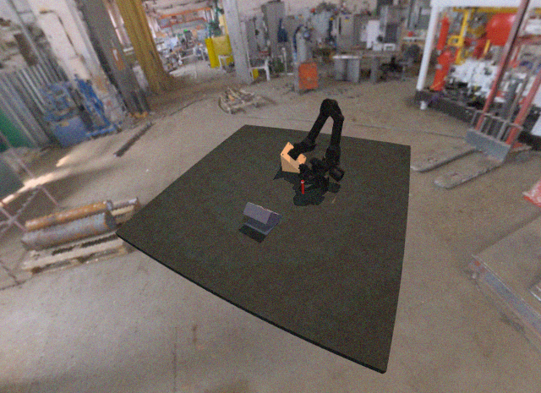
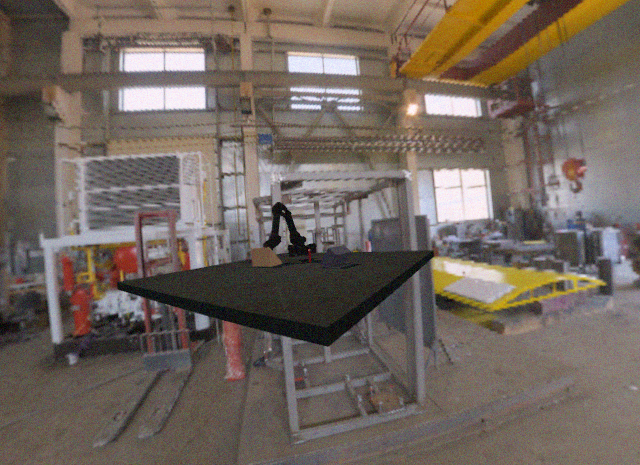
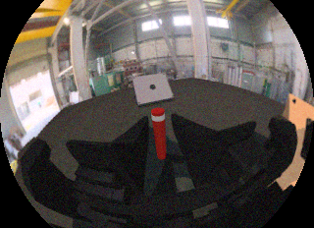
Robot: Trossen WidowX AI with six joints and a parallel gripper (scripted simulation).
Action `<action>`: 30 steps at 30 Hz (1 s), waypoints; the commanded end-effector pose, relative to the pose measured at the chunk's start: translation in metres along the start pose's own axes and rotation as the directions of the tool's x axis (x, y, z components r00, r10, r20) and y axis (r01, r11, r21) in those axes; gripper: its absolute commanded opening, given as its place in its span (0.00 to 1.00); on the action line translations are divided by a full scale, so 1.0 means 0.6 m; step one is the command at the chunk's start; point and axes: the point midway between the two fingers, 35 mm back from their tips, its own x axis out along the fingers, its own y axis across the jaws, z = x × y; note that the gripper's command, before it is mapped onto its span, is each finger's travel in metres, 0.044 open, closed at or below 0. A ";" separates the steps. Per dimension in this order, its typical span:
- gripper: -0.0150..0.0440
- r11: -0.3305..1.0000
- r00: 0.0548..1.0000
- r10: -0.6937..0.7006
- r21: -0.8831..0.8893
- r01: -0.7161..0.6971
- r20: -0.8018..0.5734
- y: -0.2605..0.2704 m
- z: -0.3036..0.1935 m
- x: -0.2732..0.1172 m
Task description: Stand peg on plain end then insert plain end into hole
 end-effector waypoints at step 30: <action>1.00 0.998 0.998 -0.058 0.015 0.058 -0.031 0.016 0.072 0.015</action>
